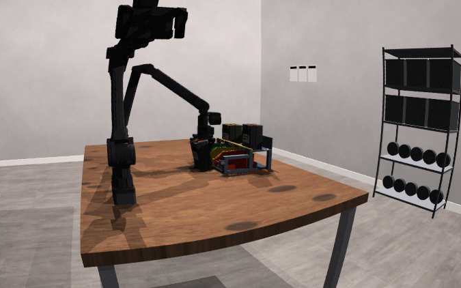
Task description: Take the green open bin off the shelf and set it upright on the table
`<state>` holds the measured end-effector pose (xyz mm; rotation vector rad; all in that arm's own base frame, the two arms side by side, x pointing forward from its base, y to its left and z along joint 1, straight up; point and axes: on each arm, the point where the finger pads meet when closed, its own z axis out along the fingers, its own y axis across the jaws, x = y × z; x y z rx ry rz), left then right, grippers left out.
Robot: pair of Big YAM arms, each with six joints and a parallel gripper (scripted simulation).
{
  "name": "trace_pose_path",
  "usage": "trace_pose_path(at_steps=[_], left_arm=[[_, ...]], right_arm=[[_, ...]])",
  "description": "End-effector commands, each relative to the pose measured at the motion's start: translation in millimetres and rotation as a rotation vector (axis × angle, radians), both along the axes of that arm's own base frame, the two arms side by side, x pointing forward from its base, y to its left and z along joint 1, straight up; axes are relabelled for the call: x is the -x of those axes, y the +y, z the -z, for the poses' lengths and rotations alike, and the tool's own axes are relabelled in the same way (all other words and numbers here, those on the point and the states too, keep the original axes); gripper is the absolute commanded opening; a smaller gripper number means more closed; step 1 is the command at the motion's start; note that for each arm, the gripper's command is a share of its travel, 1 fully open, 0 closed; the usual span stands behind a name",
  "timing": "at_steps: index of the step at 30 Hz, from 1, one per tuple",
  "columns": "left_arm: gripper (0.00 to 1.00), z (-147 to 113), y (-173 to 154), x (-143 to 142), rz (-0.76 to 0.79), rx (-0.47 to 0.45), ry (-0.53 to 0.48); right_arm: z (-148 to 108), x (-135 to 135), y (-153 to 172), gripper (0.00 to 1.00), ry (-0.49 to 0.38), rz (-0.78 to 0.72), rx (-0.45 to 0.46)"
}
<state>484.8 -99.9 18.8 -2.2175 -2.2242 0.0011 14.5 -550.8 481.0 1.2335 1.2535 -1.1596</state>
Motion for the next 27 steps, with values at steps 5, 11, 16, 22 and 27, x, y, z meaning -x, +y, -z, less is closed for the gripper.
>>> trace_pose_path(at_steps=[5,11,16,22,27], left_arm=[[0.9,-12.5,-5.7,-19.1,-0.001,0.007,-0.044],[0.9,-14.6,-6.6,-24.0,-0.001,0.008,-0.049],[0.9,-12.4,-6.3,-23.6,-0.001,0.007,-0.043],[0.9,-12.9,-6.2,-23.6,-0.002,0.006,-0.041],[0.9,-13.3,-6.0,-23.6,-0.002,0.006,-0.04]], right_arm=[[-19.5,5.5,6.0,1.0,0.008,0.007,0.053],[-19.5,5.5,6.0,1.0,0.008,0.007,0.053],[-19.5,5.5,6.0,1.0,0.008,0.007,0.053],[-19.5,5.5,6.0,1.0,0.008,0.007,0.053],[-19.5,5.5,6.0,1.0,0.008,0.007,0.053]])
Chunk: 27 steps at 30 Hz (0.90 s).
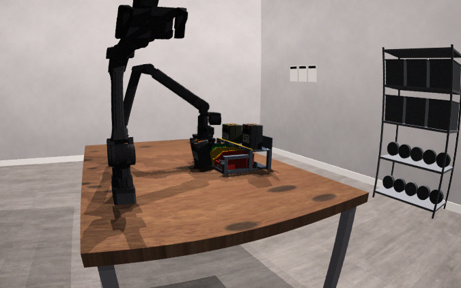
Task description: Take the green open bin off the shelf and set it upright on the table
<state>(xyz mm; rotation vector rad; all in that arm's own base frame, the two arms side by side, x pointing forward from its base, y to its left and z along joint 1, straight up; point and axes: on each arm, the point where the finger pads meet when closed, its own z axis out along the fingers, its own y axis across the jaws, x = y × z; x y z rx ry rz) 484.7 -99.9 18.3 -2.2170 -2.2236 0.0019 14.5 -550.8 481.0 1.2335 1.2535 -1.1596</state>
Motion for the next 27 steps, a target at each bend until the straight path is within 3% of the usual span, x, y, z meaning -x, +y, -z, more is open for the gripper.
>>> trace_pose_path(at_steps=[1,27], left_arm=[[0.9,-14,-6,-24,-0.002,0.006,-0.041],[0.9,-7,-3,-11,-0.004,0.0,-0.012]], right_arm=[[-19,6,6,1.0,0.008,0.007,0.053],[-19,6,6,1.0,0.008,0.007,0.053]])
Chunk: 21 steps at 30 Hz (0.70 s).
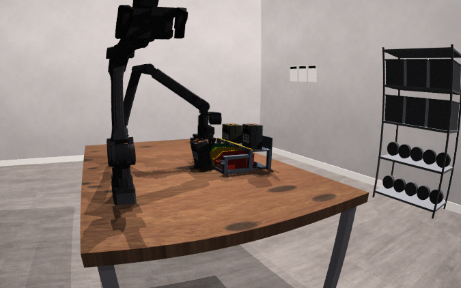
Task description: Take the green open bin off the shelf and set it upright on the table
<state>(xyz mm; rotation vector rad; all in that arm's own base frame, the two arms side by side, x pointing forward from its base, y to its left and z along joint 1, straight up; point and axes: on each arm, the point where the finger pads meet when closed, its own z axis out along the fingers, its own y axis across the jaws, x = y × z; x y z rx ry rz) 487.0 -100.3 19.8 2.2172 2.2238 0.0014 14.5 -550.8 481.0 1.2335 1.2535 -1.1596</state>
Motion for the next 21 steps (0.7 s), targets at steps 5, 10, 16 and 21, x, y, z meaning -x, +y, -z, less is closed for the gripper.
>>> trace_pose_path(at_steps=[5,10,16,21], left_arm=[[0.9,-4,-2,-8,-0.004,-0.001,-0.007],[0.9,-2,-1,-4,-0.004,-0.003,0.0],[0.9,-1,0,1,-0.004,-0.004,0.005],[0.9,-2,0,2,-0.004,-0.003,0.002]], right_arm=[[-19,6,6,1.0,0.008,0.007,0.053],[-19,6,6,1.0,0.008,0.007,0.053],[-19,6,6,1.0,0.008,0.007,0.053],[-19,6,6,1.0,0.008,0.007,0.053]])
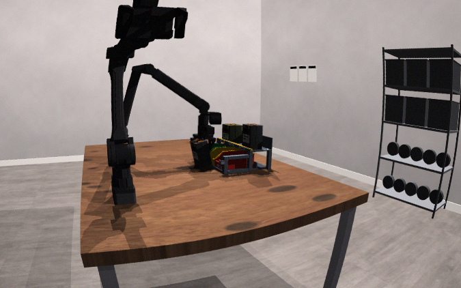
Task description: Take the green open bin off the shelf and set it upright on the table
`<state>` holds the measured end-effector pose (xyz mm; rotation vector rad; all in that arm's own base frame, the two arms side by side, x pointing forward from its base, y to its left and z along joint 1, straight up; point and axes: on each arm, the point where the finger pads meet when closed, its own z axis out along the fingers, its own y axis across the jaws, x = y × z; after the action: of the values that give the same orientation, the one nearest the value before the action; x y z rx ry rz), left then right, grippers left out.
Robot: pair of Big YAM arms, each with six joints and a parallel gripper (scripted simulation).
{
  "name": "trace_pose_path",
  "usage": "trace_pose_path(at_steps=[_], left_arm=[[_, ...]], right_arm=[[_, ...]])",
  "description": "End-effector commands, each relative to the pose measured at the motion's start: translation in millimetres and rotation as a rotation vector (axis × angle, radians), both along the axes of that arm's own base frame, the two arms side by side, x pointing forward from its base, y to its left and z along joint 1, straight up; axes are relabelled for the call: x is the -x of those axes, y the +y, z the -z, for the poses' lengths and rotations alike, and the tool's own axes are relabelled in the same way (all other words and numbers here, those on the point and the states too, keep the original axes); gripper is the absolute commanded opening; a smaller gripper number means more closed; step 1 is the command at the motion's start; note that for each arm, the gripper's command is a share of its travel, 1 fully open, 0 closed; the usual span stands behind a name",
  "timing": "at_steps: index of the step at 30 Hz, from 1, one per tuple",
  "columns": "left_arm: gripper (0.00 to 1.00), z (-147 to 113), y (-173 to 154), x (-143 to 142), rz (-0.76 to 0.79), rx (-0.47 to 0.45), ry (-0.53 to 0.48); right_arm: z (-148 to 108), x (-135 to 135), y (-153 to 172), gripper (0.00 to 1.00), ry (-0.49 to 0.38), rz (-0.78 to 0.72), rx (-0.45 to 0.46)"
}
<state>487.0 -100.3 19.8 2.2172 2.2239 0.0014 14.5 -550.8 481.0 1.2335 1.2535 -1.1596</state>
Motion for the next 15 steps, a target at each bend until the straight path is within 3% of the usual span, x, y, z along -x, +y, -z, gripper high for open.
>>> trace_pose_path(at_steps=[1,15], left_arm=[[0.9,-3.0,0.4,2.2,-0.004,-0.002,0.0],[0.9,-2.9,0.6,2.4,-0.005,-0.002,-0.003]], right_arm=[[-19.5,5.5,6.0,1.0,0.008,0.007,0.053],[-19.5,5.5,6.0,1.0,0.008,0.007,0.053]])
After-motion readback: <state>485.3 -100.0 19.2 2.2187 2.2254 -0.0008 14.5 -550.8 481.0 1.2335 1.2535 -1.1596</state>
